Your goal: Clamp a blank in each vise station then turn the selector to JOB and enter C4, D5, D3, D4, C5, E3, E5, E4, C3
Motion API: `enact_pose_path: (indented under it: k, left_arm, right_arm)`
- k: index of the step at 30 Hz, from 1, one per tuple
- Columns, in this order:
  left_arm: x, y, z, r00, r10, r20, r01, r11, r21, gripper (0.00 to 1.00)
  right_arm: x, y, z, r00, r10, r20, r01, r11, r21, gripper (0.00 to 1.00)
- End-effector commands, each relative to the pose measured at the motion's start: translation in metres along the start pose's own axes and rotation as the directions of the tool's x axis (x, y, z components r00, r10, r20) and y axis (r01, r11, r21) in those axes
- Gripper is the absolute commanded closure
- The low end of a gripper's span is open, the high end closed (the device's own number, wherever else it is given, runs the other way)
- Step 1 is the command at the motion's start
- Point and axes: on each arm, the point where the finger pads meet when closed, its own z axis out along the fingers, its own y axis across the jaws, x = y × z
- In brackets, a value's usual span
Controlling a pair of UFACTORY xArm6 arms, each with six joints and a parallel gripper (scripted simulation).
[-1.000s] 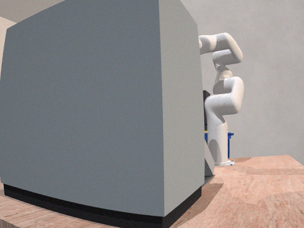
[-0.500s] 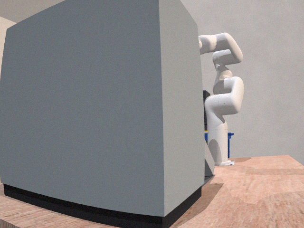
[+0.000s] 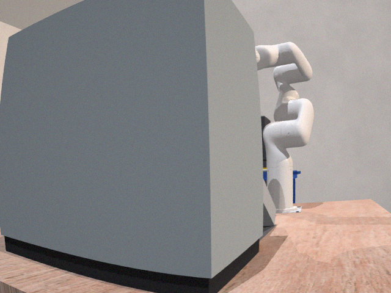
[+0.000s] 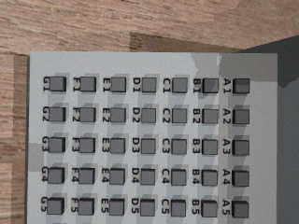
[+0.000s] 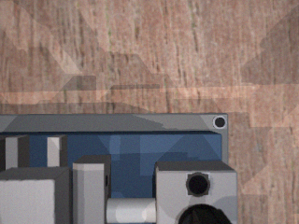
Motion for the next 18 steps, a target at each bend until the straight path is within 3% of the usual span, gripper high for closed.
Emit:
enact_pose_path:
  k: [1,18]
  left_arm:
    - [0.000,0.002,-0.002,1.000,-0.001,0.001,0.001,1.000,-0.005,0.00]
    - [0.000,0.002,-0.002,1.000,-0.001,0.001,0.001,1.000,-0.005,0.00]
  right_arm:
    - [0.001,0.000,-0.001,1.000,0.000,-0.005,0.000,1.000,0.001,1.00]
    - [0.001,0.000,0.010,1.000,0.000,-0.005,0.000,1.000,0.001,1.00]
